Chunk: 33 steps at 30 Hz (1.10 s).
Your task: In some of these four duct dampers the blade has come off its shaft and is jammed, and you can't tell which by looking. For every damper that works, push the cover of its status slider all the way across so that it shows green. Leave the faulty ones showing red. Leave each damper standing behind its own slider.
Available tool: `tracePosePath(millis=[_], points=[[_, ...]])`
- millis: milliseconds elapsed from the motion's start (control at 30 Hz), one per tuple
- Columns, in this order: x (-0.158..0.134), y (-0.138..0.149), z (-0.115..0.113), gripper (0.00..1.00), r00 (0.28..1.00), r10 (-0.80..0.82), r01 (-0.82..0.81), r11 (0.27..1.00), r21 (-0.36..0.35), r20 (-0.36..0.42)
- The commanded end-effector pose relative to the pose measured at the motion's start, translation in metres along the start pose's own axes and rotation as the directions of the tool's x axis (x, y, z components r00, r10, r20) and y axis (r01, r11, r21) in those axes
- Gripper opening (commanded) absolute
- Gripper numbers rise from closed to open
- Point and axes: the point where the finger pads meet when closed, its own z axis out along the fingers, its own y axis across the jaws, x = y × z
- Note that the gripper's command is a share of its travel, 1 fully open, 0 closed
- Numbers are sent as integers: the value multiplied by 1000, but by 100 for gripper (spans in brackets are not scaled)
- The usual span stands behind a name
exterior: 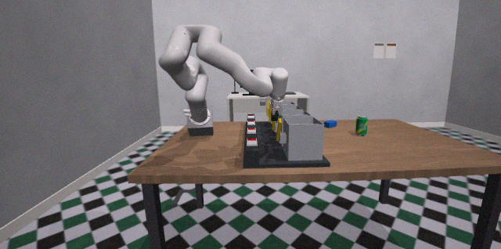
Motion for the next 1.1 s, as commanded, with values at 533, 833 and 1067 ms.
tracePosePath(millis=[533,833,1067], points=[[-1,0,-1,35,1000,0,0,1000,0,3],[-1,0,-1,39,1000,0,0,1000,0,3],[-1,0,-1,39,1000,0,0,1000,0,3]])
